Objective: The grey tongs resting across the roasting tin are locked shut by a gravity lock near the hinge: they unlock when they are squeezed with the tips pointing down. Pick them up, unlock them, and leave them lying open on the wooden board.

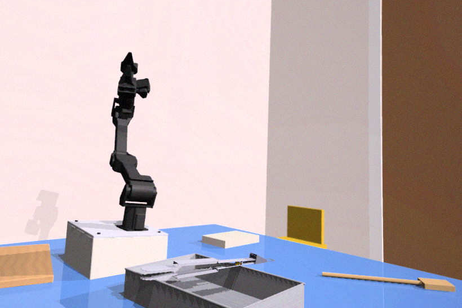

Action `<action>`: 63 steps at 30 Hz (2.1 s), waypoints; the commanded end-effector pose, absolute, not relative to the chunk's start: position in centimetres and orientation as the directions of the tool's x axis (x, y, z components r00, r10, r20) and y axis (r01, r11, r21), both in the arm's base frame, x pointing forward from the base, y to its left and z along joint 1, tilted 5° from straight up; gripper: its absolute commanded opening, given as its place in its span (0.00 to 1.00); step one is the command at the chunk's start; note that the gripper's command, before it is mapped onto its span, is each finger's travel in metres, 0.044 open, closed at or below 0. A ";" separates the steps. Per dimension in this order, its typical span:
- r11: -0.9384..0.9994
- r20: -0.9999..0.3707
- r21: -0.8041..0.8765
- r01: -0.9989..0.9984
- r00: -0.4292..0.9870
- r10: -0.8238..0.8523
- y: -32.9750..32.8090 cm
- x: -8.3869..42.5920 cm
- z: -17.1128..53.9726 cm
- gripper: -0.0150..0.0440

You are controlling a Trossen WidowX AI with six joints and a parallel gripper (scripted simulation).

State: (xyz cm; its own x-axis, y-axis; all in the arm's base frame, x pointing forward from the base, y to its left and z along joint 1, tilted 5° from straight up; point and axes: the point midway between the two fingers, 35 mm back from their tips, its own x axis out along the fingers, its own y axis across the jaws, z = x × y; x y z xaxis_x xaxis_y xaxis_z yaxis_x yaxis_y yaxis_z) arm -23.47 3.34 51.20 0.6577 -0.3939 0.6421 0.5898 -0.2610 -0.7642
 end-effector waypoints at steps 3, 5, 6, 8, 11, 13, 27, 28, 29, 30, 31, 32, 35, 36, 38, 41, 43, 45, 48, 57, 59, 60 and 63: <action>-0.215 0.622 -0.778 0.590 0.678 -0.391 2.9 -22.2 51.8 0.80; -0.206 0.613 -0.785 0.584 0.684 -0.395 2.8 -21.8 51.9 0.71; -0.183 0.605 -0.789 0.586 0.692 -0.394 2.6 -21.2 52.2 0.69; -0.104 0.577 -0.802 0.588 0.719 -0.389 2.0 -19.3 53.0 0.69; 0.088 0.504 -0.816 0.572 0.777 -0.377 0.7 -14.6 54.5 0.69; 0.206 0.457 -0.810 0.550 0.811 -0.366 0.0 -11.6 55.1 0.69; 0.792 0.072 -0.556 0.253 0.964 -0.257 -3.1 8.4 51.4 0.69; 0.833 0.041 -0.502 0.232 0.969 -0.245 -3.2 10.1 50.8 0.69; 0.866 0.006 -0.452 0.214 0.972 -0.237 -3.3 11.9 49.9 0.69; 0.894 -0.027 -0.402 0.199 0.973 -0.229 -3.3 13.5 49.1 0.69; 0.918 -0.061 -0.349 0.186 0.974 -0.220 -3.4 15.1 48.1 0.69; 0.942 -0.091 -0.287 0.174 0.974 -0.208 -3.3 16.6 47.2 0.69; 0.983 -0.192 -0.103 0.149 0.967 -0.167 -3.0 20.8 43.8 0.69; 0.988 -0.229 -0.048 0.149 0.961 -0.156 -2.8 22.0 42.4 0.69; 0.983 -0.288 0.086 0.161 0.949 -0.130 -2.5 24.5 39.8 0.69; 0.937 -0.379 0.281 0.209 0.921 -0.092 -1.7 27.6 35.4 0.69; 0.898 -0.437 0.366 0.243 0.897 -0.065 -1.2 29.1 32.5 0.69; 0.837 -0.488 0.459 0.298 0.872 -0.043 -0.6 30.3 29.6 0.69; 0.719 -0.562 0.570 0.398 0.827 -0.012 0.2 31.6 25.0 0.69; 0.269 -0.749 0.649 0.712 0.659 0.065 2.5 31.4 11.7 0.69; 0.156 -0.785 0.618 0.770 0.614 0.079 3.0 30.5 8.9 0.69; 0.104 -0.801 0.599 0.794 0.593 0.085 3.2 30.0 7.6 0.69; 0.030 -0.822 0.566 0.824 0.562 0.093 3.4 29.3 5.9 0.69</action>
